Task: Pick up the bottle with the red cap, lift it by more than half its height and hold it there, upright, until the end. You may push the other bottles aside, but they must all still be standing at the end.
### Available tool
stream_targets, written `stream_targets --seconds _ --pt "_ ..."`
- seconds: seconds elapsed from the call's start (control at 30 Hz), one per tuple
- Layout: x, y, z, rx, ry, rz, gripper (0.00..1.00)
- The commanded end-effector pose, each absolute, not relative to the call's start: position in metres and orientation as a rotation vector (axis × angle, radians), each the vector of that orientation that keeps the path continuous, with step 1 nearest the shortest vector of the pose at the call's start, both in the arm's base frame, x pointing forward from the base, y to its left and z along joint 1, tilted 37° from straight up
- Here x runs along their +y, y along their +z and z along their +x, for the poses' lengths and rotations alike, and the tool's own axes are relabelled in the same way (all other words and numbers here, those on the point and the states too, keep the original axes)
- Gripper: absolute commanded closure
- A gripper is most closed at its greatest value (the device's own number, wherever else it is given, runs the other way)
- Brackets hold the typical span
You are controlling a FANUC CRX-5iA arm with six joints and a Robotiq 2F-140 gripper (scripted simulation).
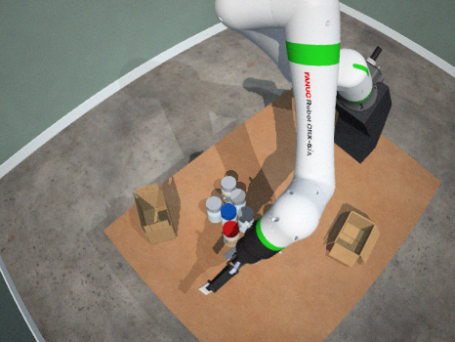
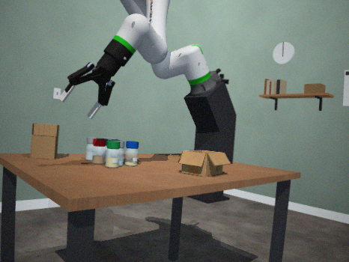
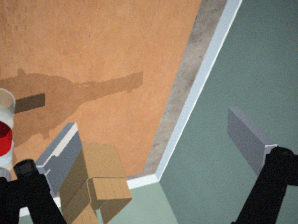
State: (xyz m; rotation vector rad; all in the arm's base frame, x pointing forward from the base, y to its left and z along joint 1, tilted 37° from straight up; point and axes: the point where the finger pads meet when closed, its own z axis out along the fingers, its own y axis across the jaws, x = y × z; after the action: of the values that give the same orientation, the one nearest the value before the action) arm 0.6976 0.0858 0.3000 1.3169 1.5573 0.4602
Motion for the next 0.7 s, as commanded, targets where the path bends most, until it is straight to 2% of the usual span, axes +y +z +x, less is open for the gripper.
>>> stream_targets --seconds 0.0,0.53,0.57,0.67 --pt "0.086 0.301 0.698 1.556 0.462 1.316 0.0" --pt "0.086 0.301 0.698 1.556 0.462 1.316 0.0" --pt "0.076 0.304 0.698 1.526 0.462 1.354 0.49" --pt "0.047 0.314 0.697 1.435 0.462 1.466 0.49"
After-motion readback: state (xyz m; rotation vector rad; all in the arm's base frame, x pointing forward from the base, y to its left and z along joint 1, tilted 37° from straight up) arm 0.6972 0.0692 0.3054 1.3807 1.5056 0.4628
